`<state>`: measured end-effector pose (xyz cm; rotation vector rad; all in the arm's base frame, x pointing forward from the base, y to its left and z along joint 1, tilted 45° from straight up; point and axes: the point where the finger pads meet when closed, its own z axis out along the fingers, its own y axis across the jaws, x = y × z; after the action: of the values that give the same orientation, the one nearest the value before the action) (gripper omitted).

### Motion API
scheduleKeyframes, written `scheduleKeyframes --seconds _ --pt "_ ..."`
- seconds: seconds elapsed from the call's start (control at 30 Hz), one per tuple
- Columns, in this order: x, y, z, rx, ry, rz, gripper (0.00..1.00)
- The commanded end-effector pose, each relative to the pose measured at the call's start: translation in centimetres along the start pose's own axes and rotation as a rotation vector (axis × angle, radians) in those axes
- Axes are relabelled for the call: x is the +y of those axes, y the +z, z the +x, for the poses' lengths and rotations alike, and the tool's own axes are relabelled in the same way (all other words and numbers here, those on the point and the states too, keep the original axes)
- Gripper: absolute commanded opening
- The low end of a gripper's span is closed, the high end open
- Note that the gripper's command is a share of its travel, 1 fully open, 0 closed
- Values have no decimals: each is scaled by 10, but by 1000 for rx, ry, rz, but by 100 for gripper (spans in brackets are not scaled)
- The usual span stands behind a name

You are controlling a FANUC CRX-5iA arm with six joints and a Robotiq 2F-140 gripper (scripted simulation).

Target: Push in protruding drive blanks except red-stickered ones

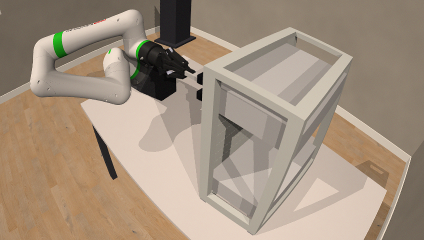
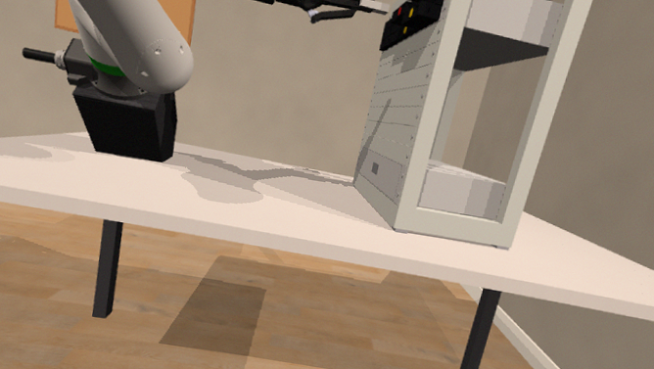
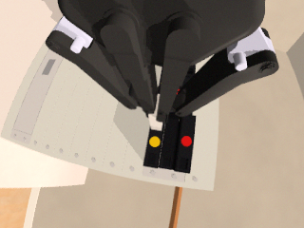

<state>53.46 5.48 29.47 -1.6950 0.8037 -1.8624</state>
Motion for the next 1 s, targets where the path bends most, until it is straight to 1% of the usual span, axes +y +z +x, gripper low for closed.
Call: scheduleKeyframes --seconds 0.0,0.23,0.33,0.4,0.53,0.6,0.97 --pt "0 0 13 -8 0 -6 0" --pt "0 0 18 -8 0 -6 0" --pt "0 8 18 -8 0 -6 0" --pt "0 8 18 -8 0 -6 0" --pt "0 31 17 -8 0 -6 0" --pt "0 38 17 -8 0 -6 0" --pt "0 39 17 -8 0 -6 0"
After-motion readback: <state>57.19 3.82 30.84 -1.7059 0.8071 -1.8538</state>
